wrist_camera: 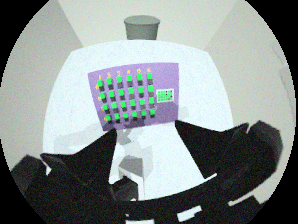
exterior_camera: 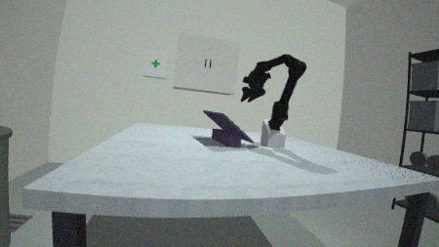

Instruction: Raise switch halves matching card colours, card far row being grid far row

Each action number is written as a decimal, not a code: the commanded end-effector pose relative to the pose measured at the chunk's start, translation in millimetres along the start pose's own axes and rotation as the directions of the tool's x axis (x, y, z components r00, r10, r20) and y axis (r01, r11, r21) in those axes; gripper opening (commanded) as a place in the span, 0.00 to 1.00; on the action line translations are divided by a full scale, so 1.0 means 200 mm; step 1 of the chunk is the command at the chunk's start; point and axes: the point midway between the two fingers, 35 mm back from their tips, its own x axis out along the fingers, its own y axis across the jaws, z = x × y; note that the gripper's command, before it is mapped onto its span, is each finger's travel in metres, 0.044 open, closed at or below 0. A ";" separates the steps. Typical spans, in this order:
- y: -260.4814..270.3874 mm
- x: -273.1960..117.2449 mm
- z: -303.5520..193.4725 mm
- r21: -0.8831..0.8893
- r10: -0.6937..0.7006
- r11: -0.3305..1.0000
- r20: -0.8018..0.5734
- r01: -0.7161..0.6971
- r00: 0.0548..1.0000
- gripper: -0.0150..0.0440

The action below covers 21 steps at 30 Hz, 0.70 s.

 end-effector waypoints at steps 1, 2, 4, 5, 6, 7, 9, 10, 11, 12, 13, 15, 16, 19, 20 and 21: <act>0.00 0.01 0.00 0.001 -0.002 1.000 -0.001 0.002 1.000 0.89; 0.00 0.03 0.02 0.005 -0.008 1.000 -0.003 0.008 1.000 0.84; 0.02 0.10 0.07 0.016 -0.027 0.999 -0.008 0.027 1.000 0.75; 0.03 0.14 0.09 0.019 -0.034 0.999 -0.009 0.035 0.999 0.71; 0.05 0.18 0.12 0.020 -0.039 0.999 -0.008 0.039 0.999 0.67; 0.07 0.22 0.15 0.021 -0.041 0.999 -0.006 0.041 0.999 0.62; 0.12 0.30 0.20 0.018 -0.036 0.999 0.001 0.036 0.999 0.53; 0.16 0.35 0.23 0.014 -0.028 0.999 0.005 0.028 1.000 0.49; 0.19 0.39 0.25 0.010 -0.018 1.000 0.009 0.018 1.000 0.44; 0.23 0.43 0.27 0.006 -0.005 1.000 0.013 0.005 1.000 0.40; 0.27 0.46 0.28 0.003 0.008 1.000 0.017 -0.008 1.000 0.35; 0.30 0.49 0.29 0.000 0.019 1.000 0.019 -0.019 1.000 0.26; 0.30 0.49 0.29 0.000 0.019 1.000 0.019 -0.019 1.000 0.25; 0.30 0.49 0.29 0.000 0.018 1.000 0.020 -0.018 1.000 0.25; 0.30 0.52 0.29 0.000 0.017 1.000 0.022 -0.017 1.000 0.25; 0.30 0.55 0.29 0.000 0.016 1.000 0.027 -0.016 1.000 0.25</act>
